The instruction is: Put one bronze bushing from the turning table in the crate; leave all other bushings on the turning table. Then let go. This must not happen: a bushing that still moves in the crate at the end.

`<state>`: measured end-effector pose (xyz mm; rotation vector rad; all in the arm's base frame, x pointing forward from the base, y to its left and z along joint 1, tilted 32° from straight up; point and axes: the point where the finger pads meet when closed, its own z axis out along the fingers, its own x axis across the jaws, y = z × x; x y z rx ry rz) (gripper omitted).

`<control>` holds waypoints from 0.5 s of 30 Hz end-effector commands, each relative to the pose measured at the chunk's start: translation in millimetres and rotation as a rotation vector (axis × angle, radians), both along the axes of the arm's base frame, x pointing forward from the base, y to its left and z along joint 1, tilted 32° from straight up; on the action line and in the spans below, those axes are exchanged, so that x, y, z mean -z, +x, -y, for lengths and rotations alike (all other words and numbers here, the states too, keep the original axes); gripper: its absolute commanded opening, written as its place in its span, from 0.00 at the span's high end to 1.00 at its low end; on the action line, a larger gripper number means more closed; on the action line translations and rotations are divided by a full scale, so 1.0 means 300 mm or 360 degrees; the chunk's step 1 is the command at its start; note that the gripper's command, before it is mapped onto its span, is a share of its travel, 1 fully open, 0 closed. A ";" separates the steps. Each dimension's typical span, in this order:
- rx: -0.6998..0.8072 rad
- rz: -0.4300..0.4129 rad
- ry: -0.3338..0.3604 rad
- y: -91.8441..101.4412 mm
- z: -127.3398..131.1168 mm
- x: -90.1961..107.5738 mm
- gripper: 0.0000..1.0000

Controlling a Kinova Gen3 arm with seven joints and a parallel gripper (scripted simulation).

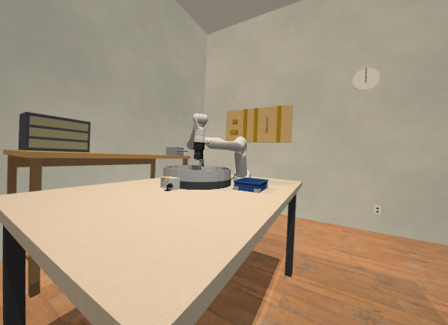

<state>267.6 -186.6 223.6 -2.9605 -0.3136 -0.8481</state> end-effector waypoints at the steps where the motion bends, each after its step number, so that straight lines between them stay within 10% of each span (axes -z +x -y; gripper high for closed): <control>1: -0.0005 0.0002 0.0000 0.008 -0.006 0.006 0.60; 15: -0.0005 0.0002 0.0000 0.008 -0.006 0.006 0.60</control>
